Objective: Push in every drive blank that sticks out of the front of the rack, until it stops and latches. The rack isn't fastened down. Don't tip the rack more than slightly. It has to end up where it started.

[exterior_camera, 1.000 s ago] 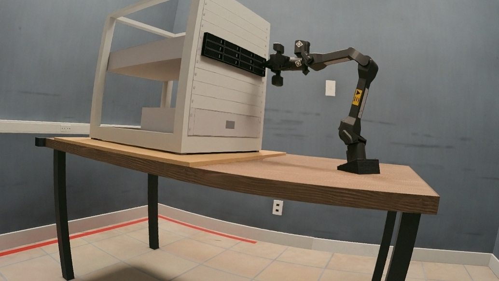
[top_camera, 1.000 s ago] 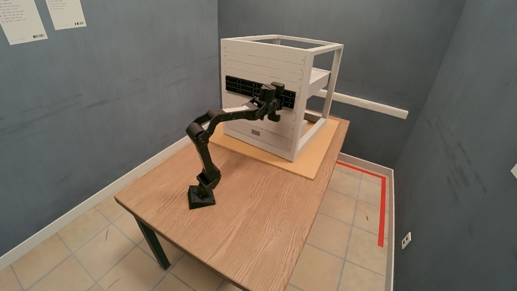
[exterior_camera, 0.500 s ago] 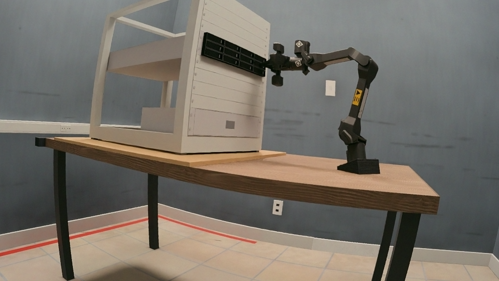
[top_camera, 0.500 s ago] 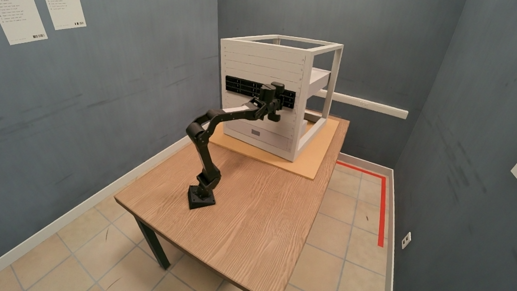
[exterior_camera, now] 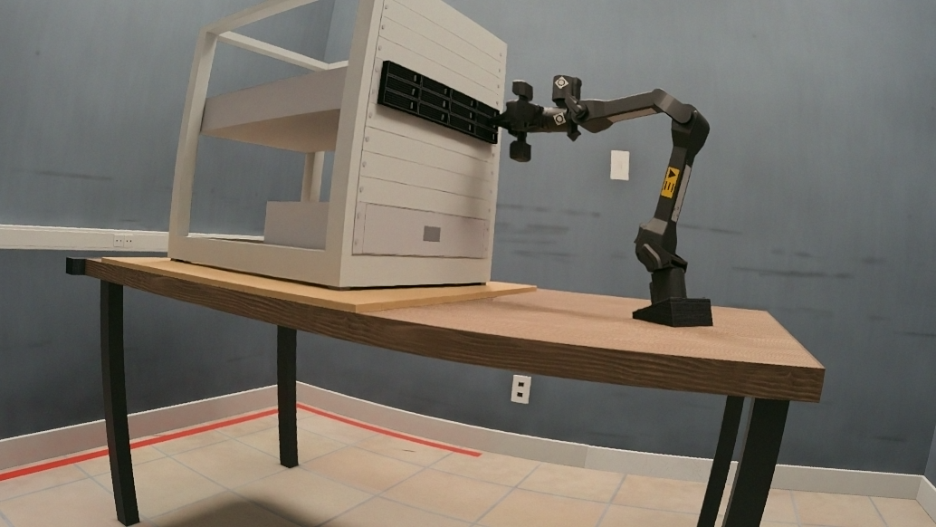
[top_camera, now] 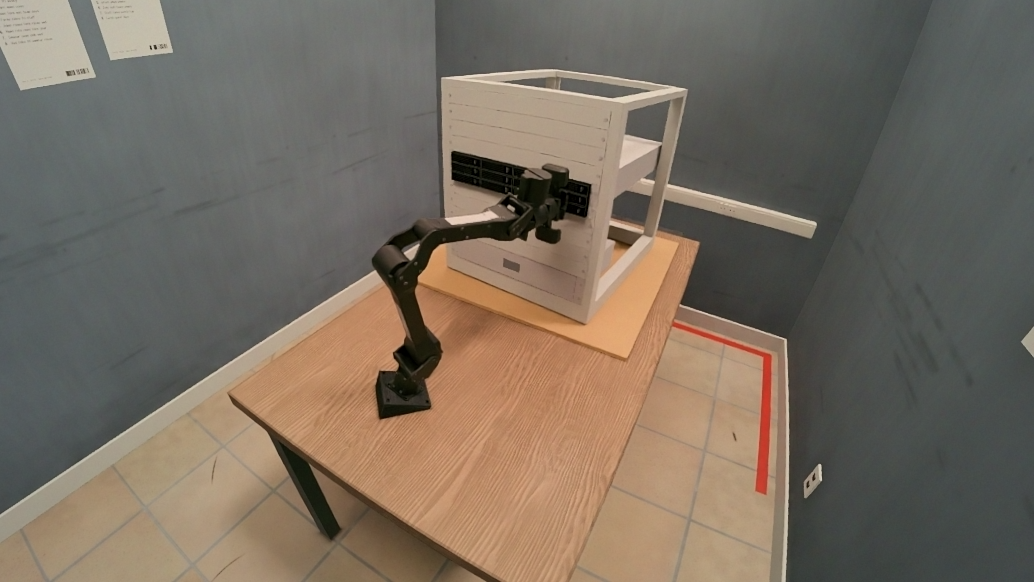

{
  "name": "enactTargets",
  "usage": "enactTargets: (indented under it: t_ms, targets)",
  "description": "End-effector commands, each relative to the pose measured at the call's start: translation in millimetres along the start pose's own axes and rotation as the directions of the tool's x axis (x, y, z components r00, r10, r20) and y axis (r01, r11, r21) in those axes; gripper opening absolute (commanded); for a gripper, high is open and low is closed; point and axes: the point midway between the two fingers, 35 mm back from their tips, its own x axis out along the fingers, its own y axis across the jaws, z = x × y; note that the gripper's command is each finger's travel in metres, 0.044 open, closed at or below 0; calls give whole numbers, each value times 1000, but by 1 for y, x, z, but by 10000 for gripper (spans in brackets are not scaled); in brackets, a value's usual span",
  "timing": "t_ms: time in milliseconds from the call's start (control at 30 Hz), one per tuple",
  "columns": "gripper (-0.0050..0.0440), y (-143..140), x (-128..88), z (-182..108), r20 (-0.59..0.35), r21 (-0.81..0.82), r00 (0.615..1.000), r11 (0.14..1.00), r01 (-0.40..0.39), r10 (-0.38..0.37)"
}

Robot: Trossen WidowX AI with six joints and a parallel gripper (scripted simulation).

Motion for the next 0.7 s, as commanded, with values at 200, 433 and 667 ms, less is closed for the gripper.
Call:
enactTargets:
  t_ms: [200, 433, 667]
  targets:
    - [-50, -10, -32, -1, -5, -8, 1000, 1000, 25, -25]
    - [-50, -9, -58, -1, -5, -8, 1000, 1000, 25, -25]
    - [-50, -9, -59, -1, -5, -8, 1000, 1000, 25, -25]
